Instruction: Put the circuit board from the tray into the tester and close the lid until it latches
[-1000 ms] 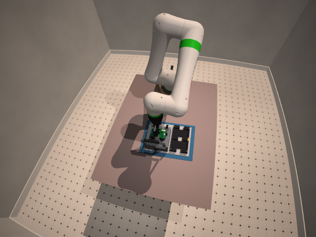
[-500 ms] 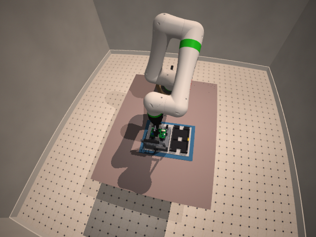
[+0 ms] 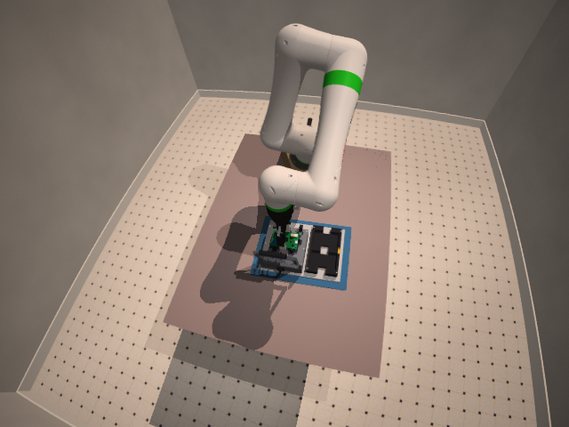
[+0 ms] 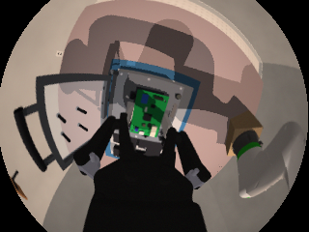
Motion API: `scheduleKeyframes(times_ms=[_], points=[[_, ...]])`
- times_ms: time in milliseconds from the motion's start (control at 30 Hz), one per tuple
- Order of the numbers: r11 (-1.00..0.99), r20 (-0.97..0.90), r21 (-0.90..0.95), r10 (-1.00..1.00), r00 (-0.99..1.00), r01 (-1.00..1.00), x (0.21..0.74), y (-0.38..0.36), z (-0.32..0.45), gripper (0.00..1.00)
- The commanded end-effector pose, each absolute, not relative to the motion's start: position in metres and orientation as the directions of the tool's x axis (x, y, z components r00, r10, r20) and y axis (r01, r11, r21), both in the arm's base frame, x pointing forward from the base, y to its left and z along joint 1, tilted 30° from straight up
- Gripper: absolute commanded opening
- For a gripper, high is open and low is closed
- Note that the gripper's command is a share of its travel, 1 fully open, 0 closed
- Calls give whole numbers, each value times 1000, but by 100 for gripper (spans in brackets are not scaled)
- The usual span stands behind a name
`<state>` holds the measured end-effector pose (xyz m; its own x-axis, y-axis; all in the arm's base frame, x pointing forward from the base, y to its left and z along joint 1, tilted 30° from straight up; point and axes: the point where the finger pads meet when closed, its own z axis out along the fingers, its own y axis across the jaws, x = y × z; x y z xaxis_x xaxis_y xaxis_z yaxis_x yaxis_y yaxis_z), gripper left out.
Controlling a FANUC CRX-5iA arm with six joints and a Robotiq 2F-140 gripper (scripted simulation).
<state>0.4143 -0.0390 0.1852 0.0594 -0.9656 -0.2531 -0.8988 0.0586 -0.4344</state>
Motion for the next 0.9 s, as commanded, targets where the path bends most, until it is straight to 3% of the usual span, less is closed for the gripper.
scheduleKeyframes(times_ms=[0, 867], points=[[59, -253, -435, -966, 59, -899, 415, -39, 185, 46], [59, -253, -435, -966, 59, -899, 416, -38, 183, 46]])
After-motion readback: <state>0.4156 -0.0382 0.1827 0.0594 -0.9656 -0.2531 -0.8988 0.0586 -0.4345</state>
